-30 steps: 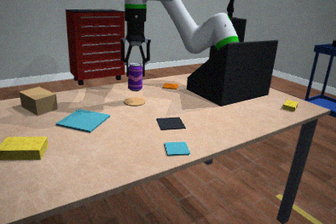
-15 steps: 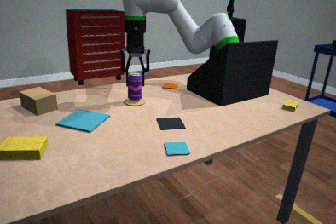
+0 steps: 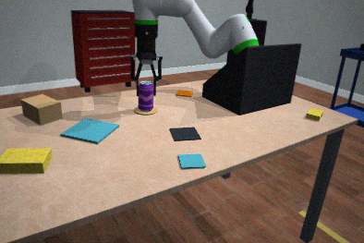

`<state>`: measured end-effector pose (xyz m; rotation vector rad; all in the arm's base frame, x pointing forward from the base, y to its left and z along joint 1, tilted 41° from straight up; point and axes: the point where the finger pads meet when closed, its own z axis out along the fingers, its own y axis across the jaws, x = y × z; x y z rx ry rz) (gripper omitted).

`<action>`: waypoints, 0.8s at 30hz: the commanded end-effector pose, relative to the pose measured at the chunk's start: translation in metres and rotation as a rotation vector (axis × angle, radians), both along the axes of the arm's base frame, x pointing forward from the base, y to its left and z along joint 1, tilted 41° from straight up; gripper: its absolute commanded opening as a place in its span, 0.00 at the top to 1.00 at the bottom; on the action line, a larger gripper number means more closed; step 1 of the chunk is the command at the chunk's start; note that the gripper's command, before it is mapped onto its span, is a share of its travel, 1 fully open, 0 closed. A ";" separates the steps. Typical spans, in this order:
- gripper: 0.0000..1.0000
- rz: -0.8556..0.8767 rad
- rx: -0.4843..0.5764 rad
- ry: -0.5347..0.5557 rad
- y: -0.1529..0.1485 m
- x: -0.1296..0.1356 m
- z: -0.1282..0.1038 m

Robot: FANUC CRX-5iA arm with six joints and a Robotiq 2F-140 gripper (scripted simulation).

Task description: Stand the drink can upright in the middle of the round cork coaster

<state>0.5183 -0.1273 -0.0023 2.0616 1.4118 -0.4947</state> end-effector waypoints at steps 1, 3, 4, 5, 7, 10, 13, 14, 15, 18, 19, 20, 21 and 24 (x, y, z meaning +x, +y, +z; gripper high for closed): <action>0.90 0.001 0.000 -0.002 0.001 0.001 0.001; 0.90 0.001 0.000 -0.002 0.001 0.001 0.001; 0.90 0.001 0.000 -0.002 0.001 0.001 0.001; 0.90 0.001 0.000 -0.002 0.001 0.001 0.001; 0.00 0.001 0.000 -0.002 0.001 0.001 0.001; 0.00 0.001 0.000 -0.002 0.001 0.001 0.001; 0.00 0.001 0.000 -0.002 0.001 0.001 0.001; 0.00 0.001 0.000 -0.002 0.001 0.001 0.001; 0.00 0.001 0.000 -0.002 0.001 0.001 0.001; 0.00 0.001 0.000 -0.002 0.001 0.001 0.001; 0.00 0.001 0.000 -0.002 0.001 0.001 0.001; 0.00 0.001 0.000 -0.002 0.001 0.001 0.001; 0.00 0.001 0.000 -0.002 0.001 0.001 0.001; 0.00 0.001 0.000 -0.002 0.001 0.001 0.001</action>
